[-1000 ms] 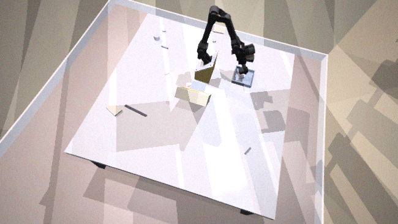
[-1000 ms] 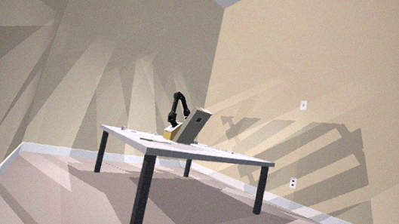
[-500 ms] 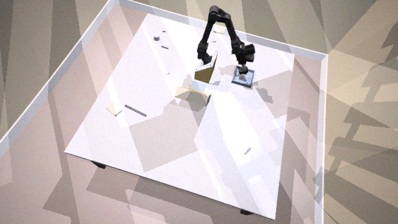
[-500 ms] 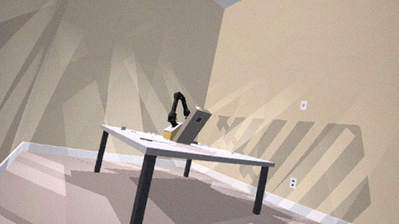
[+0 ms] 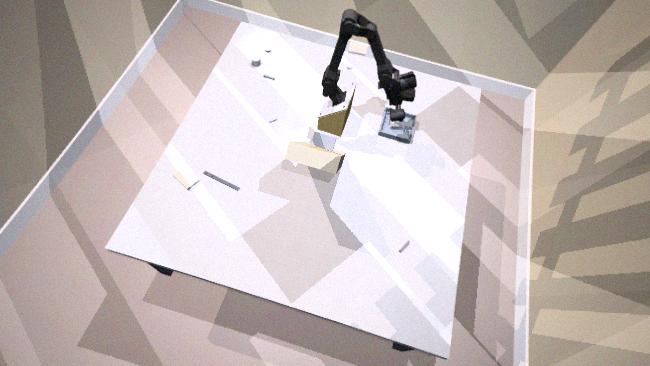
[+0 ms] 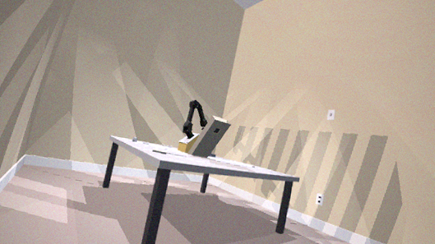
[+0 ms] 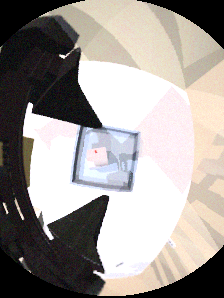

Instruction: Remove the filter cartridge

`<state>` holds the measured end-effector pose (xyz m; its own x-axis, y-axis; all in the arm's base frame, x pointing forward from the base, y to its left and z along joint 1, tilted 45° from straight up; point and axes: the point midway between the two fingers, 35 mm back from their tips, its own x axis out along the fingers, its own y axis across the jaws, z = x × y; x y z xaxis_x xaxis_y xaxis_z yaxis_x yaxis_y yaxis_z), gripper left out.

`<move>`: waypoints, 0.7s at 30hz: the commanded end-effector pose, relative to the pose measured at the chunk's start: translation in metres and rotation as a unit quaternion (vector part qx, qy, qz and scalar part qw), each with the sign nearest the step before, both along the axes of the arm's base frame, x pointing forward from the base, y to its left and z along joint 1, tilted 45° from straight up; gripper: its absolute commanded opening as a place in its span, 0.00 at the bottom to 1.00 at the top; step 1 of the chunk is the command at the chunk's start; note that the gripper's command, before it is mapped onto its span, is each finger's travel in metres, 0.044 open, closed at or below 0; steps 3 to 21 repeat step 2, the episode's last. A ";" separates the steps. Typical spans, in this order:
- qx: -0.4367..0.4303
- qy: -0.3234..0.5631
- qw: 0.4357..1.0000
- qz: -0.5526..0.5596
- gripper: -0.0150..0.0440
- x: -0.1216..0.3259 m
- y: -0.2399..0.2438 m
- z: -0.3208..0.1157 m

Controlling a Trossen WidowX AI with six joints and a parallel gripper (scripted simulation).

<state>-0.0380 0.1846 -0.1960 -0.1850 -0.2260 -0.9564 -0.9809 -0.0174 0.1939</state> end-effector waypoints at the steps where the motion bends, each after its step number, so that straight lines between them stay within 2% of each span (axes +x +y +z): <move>1: 0.002 0.000 1.000 -0.001 1.00 0.000 0.001 0.000; 21: 0.002 0.000 1.000 -0.001 1.00 0.000 0.001 0.000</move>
